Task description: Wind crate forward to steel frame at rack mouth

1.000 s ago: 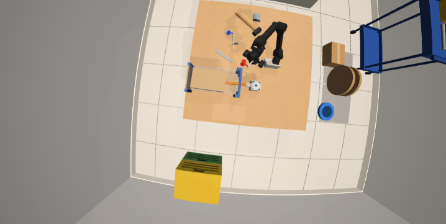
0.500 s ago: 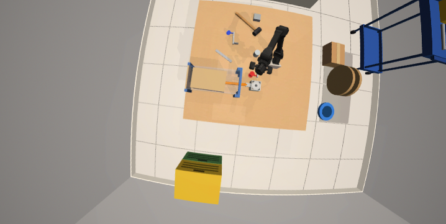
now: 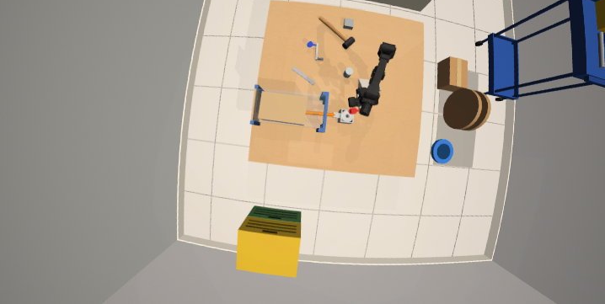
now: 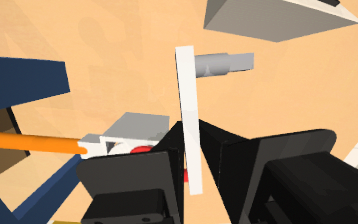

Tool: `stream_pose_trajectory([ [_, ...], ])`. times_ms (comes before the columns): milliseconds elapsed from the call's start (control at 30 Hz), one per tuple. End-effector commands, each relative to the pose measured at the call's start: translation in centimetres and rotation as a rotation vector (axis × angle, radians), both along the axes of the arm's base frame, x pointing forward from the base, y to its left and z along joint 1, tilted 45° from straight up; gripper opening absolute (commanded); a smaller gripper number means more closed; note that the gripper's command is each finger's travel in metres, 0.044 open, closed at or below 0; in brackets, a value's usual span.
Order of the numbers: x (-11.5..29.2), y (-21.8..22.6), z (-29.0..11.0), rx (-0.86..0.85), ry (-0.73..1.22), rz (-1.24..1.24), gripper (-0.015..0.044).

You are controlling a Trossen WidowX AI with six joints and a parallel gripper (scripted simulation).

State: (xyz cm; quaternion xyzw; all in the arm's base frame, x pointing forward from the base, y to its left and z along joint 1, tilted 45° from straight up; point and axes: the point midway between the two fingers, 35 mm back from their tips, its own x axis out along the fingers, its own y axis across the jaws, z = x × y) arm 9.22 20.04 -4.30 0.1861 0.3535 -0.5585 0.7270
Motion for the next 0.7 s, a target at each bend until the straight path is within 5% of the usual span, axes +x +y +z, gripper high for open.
stream_pose_trajectory([
  [0,0.28,0.16,0.18,0.015,-0.016,0.002,0.0000],
  [667,0.22,0.19,0.16,0.130,-0.234,0.232,0.0000],
])
